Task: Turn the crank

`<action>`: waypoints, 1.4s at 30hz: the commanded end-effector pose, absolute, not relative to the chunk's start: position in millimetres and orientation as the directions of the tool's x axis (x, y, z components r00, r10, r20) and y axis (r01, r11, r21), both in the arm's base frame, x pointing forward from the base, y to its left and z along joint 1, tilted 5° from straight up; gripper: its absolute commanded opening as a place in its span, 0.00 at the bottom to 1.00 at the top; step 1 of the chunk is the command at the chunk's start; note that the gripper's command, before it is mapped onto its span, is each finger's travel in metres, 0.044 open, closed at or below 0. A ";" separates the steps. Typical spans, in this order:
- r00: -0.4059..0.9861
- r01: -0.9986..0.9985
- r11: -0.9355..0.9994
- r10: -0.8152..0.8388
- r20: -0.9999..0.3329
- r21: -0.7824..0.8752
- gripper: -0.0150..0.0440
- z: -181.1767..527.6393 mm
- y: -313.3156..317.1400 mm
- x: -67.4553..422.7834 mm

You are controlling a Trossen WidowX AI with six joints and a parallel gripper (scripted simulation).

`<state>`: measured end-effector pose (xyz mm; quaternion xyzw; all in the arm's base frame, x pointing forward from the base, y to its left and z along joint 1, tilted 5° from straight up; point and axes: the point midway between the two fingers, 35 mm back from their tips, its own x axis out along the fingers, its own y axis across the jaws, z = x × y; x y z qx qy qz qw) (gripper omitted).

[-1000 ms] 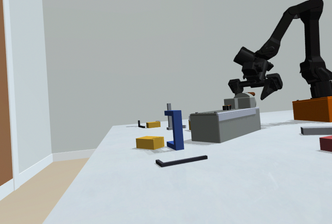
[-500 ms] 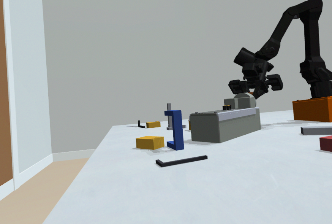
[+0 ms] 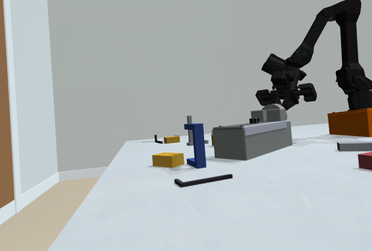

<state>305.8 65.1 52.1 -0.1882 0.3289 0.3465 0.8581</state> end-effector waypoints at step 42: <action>0.544 -0.720 0.687 0.469 -0.695 -0.100 0.25 5.8 46.2 325.5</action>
